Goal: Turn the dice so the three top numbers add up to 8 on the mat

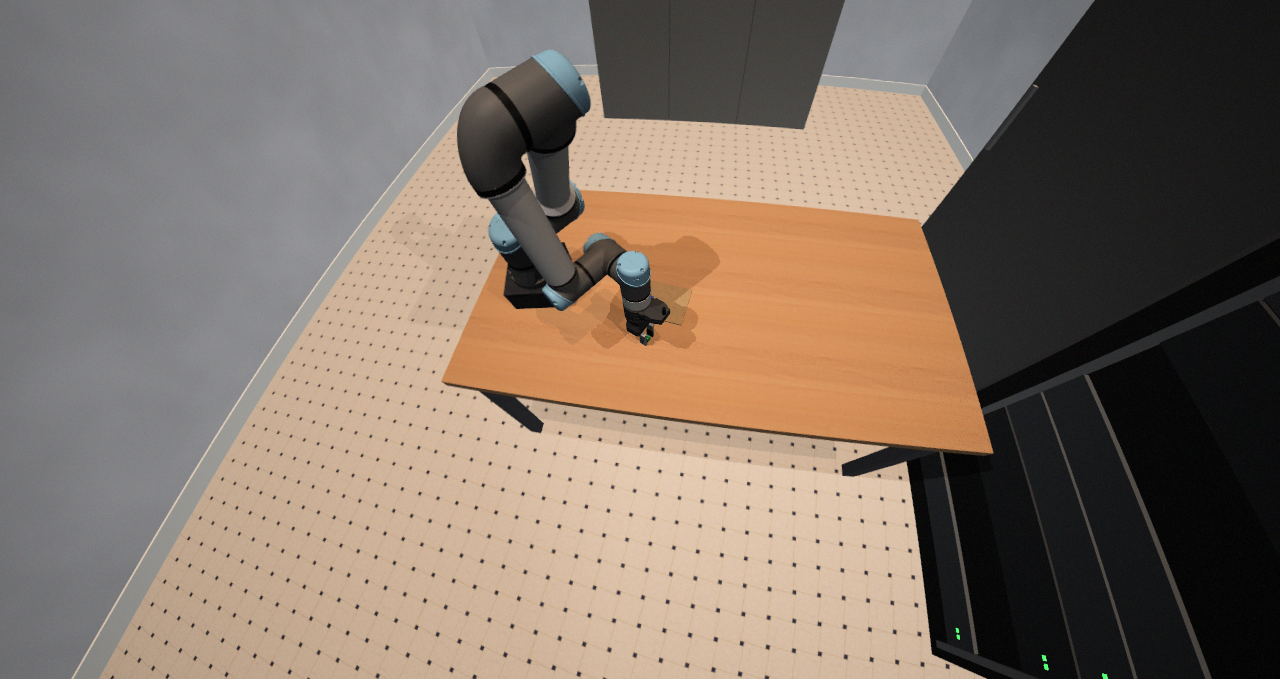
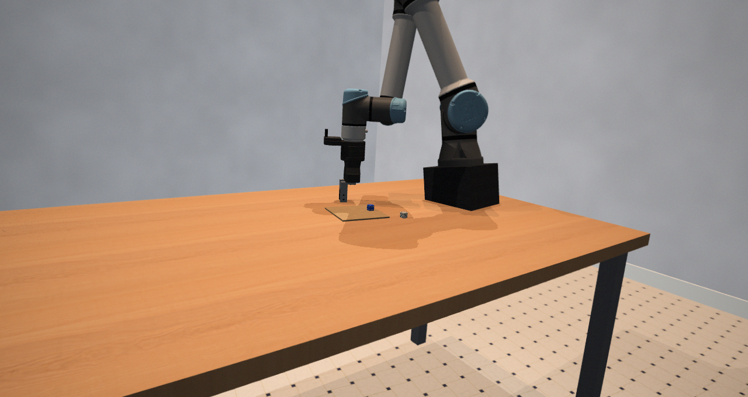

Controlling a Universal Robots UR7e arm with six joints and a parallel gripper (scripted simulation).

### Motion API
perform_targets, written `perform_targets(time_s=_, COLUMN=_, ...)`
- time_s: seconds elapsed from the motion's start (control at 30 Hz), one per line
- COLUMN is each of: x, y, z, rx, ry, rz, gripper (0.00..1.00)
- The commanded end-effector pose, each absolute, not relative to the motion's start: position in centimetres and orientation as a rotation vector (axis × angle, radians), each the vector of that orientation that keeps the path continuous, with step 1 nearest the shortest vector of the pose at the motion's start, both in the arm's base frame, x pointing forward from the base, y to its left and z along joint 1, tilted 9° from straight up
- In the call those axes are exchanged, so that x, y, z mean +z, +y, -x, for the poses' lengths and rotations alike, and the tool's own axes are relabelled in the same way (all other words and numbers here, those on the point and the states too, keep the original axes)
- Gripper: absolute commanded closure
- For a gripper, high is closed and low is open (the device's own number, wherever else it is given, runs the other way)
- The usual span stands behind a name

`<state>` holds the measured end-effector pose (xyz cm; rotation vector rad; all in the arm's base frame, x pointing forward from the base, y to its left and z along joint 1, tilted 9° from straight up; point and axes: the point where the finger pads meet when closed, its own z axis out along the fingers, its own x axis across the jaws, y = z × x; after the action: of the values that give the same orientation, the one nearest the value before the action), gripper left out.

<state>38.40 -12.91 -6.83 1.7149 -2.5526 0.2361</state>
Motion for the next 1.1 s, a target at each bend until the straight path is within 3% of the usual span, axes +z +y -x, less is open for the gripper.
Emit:
perform_targets(time_s=0.0, x=-6.80, y=-12.92, z=-38.44, rx=0.238, ry=-2.553, rz=-1.715, gripper=0.36)
perform_targets(time_s=0.27, x=-6.80, y=-12.92, z=-38.44, rx=0.238, ry=-2.553, rz=-1.715, gripper=0.36)
perform_targets(time_s=0.3, x=-6.80, y=-12.92, z=-38.44, rx=0.238, ry=-2.553, rz=-1.715, gripper=0.66)
perform_targets(time_s=1.07, x=-6.80, y=-12.92, z=-38.44, rx=0.238, ry=-2.553, rz=-1.715, gripper=0.66)
